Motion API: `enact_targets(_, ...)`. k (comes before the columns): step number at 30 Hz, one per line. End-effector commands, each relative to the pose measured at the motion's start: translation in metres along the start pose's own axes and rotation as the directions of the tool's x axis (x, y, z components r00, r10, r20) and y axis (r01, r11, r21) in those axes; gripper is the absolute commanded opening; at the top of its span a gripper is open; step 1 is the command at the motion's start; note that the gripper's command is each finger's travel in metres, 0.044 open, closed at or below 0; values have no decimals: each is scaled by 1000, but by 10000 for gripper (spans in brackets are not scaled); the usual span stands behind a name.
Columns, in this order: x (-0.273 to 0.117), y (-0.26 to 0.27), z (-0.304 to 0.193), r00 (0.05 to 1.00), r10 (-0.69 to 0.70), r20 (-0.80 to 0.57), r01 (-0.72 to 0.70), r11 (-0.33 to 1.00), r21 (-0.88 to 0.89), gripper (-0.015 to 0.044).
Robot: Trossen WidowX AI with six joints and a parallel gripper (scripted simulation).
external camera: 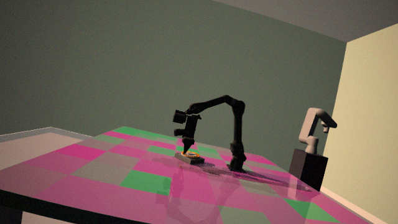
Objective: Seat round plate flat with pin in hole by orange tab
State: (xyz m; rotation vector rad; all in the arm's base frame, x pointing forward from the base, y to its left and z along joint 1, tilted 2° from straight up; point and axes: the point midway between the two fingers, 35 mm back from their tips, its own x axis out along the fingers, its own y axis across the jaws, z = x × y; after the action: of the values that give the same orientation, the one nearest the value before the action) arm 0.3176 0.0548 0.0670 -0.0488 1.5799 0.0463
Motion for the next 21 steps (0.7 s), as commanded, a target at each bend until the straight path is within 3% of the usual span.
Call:
enact_targets(1,1,-4,6,1000,5,3,-5,1000,-3,0)
enact_targets(21,1,-19,12,1000,4,3,-4,1000,-3,0)
